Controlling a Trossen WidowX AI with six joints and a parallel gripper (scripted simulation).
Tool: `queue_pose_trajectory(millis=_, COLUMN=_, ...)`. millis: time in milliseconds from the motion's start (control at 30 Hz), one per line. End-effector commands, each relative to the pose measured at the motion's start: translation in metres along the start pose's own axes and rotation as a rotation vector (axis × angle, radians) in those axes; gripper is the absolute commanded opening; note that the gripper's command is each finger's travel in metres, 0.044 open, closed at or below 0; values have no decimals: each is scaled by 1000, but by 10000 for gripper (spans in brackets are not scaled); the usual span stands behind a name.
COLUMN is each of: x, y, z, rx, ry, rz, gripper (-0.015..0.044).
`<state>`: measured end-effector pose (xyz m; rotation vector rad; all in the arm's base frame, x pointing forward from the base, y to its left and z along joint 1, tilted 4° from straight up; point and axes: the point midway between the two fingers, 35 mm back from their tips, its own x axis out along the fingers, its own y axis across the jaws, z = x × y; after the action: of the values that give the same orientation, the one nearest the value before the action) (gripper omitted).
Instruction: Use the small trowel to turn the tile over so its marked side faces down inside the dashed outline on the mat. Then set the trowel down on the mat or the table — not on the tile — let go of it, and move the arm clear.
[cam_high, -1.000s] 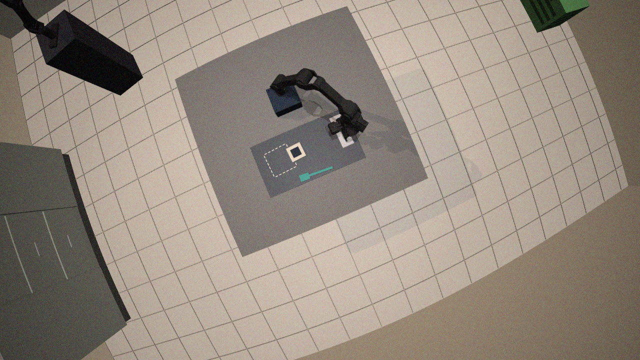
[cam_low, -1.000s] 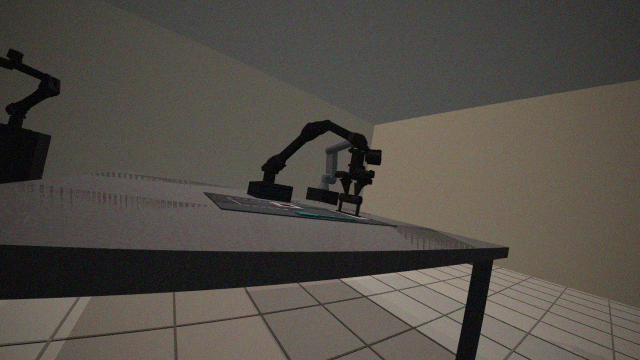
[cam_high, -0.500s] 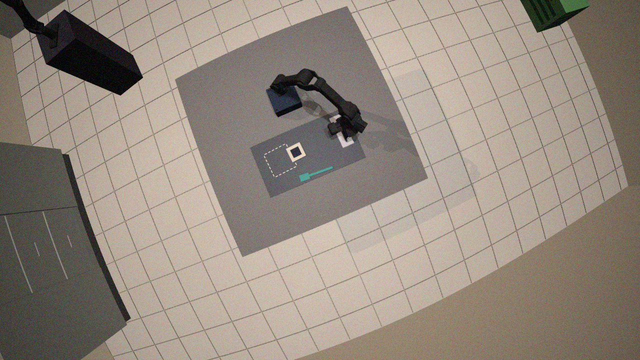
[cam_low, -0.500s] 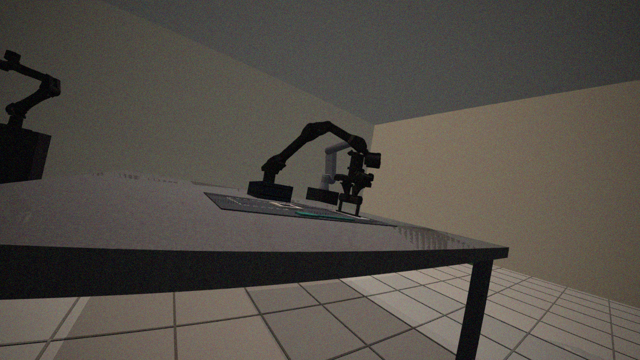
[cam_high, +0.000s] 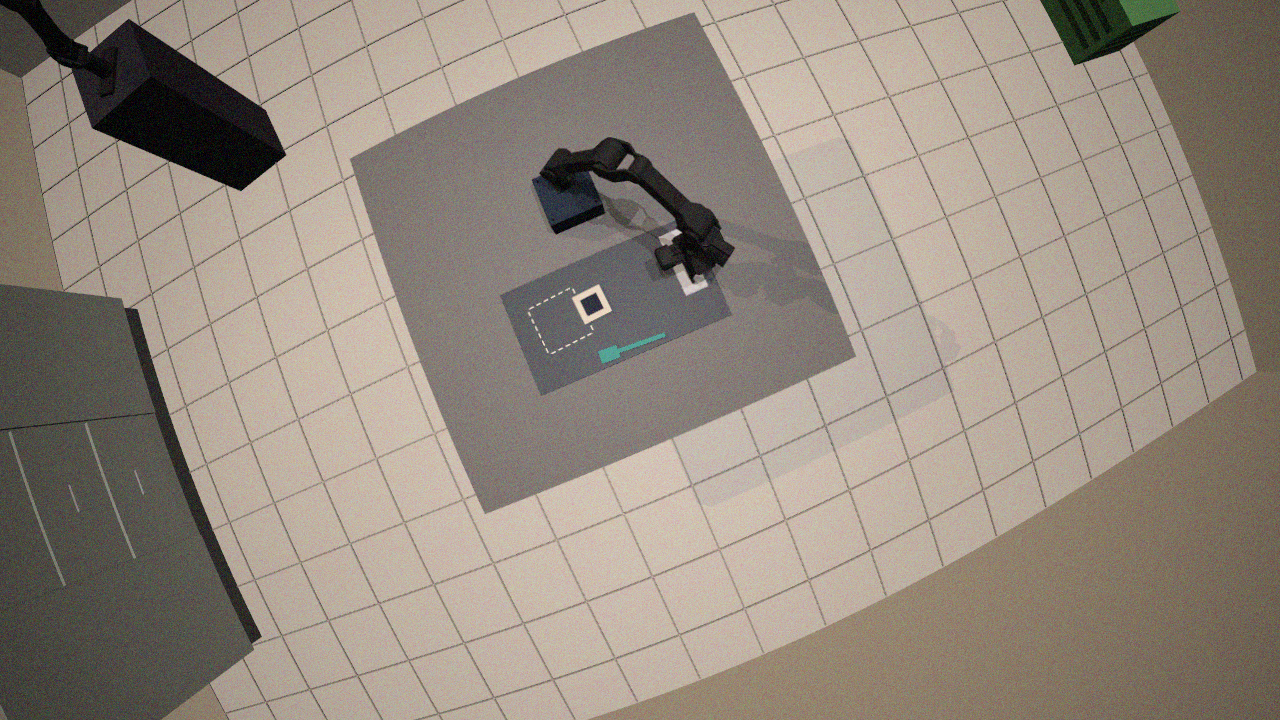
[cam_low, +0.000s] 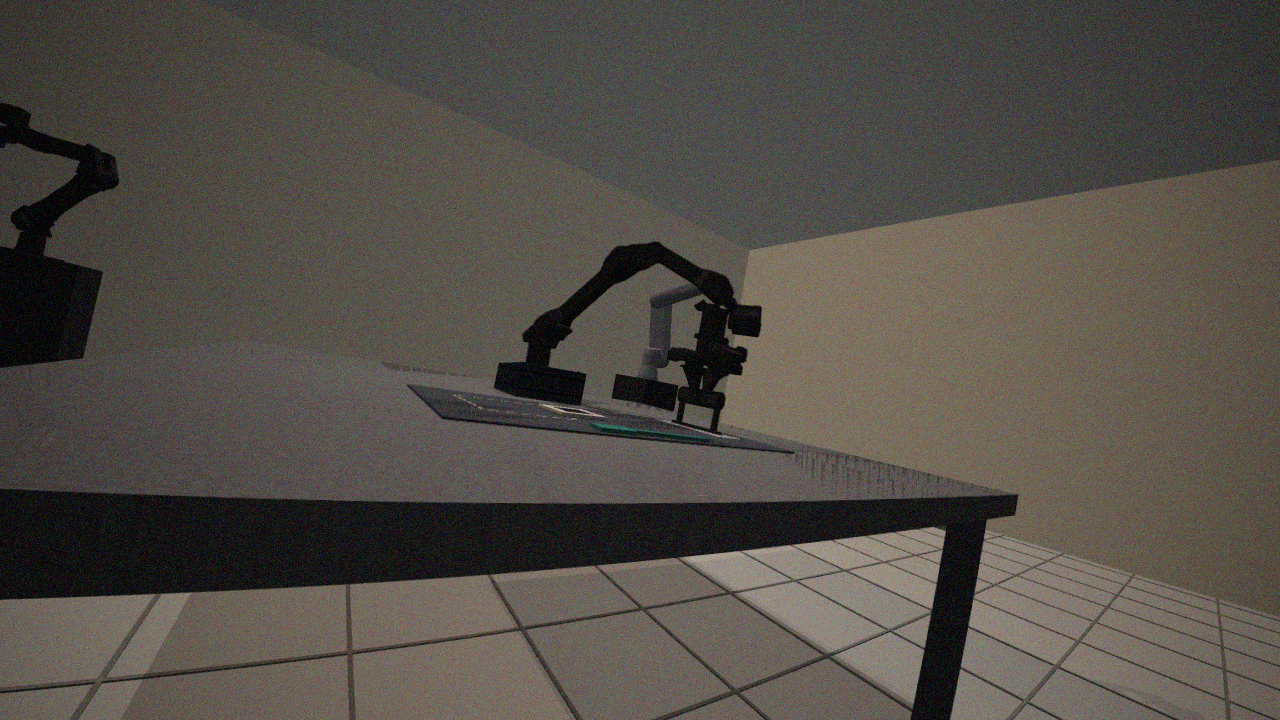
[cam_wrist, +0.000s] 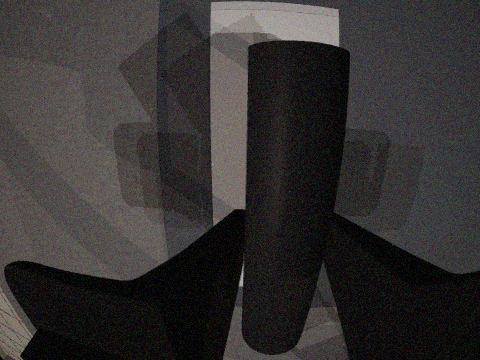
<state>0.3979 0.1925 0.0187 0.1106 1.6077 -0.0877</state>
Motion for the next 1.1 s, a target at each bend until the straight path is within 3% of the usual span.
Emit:
queue_pose_trajectory(millis=0, x=1, y=3, z=-1, rx=-6, ry=1, rz=7, gripper=130)
queue_pose_trajectory(millis=200, x=1, y=3, z=-1, rx=37, ry=1, rz=7, gripper=130)
queue_pose_trajectory(millis=1067, x=1, y=3, z=-1, rx=800, ry=4, rz=7, gripper=130)
